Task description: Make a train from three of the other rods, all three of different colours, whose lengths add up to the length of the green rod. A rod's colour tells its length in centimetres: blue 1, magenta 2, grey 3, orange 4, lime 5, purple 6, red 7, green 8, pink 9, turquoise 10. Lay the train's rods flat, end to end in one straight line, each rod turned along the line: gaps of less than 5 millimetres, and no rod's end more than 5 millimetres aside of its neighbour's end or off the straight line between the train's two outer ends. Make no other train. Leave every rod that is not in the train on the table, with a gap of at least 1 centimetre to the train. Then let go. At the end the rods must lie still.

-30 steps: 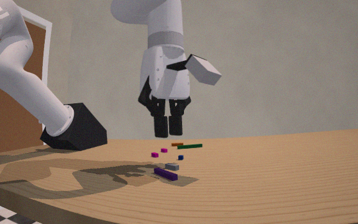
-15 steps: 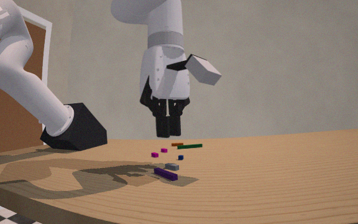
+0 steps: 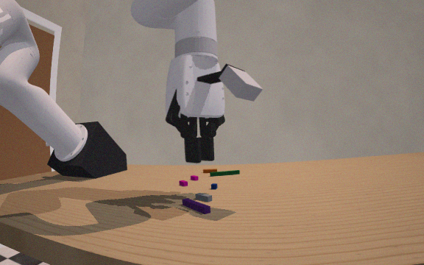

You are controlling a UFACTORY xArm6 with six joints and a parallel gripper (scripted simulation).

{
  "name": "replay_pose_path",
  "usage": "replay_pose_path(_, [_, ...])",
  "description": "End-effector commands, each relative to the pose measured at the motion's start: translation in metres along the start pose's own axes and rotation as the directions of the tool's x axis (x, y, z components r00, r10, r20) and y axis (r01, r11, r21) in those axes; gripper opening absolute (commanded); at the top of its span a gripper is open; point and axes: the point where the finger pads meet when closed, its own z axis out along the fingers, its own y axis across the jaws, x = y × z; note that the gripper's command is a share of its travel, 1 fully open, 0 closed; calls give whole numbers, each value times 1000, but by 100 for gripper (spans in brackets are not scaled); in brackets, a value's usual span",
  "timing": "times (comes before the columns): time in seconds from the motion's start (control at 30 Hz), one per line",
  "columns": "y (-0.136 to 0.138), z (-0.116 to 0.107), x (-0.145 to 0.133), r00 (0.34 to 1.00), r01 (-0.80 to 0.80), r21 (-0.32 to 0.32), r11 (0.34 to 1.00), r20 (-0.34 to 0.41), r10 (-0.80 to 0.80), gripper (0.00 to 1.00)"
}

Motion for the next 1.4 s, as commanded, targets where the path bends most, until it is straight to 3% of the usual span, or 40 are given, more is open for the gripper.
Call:
replay_pose_path(0.0, [-1,-1,1,1000,-1,2,1000,-2,1,24])
replay_pose_path(0.7, [-1,13,1,1000,-1,2,1000,-2,1,24])
replay_pose_path(1.37, [-1,41,0,1000,-1,2,1000,-2,1,24])
